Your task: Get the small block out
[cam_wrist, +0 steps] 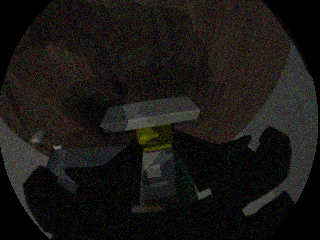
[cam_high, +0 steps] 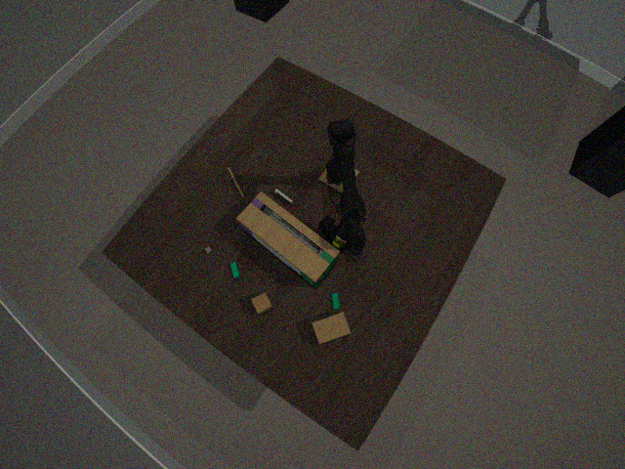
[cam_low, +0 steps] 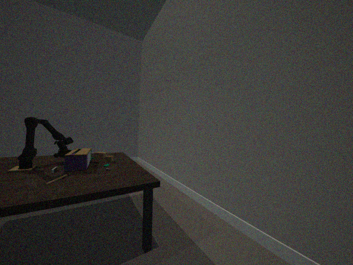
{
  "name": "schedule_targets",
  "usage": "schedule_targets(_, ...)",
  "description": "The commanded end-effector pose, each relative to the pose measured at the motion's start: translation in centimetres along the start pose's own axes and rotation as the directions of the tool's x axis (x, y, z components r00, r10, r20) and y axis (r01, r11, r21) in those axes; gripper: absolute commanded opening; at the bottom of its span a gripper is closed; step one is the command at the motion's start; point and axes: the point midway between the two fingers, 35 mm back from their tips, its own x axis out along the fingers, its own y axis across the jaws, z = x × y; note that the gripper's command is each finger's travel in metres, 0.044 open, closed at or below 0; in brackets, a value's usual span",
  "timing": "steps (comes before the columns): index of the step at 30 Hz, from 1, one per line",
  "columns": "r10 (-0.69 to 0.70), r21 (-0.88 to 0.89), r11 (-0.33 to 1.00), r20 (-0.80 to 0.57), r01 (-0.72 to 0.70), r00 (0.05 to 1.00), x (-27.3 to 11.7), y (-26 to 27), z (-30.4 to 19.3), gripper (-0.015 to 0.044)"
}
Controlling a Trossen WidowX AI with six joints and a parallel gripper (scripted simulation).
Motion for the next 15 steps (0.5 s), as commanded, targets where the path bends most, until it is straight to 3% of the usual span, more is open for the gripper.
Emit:
schedule_targets(1,0.005,-0.006,1.000,0.004,-0.005,1.000,0.2,0.2,0.3,0.0101)
schedule_targets(5,0.005,-0.006,1.000,0.004,-0.005,1.000,0.2,0.2,0.3,0.0055)
schedule_targets(7,-0.008,0.026,1.000,-0.006,0.008,1.000,-0.1,0.0,-0.3,0.0003)
schedule_targets(15,0.000,0.005,1.000,-0.002,0.000,1.000,-4.7,-0.1,-2.2,0.0000)
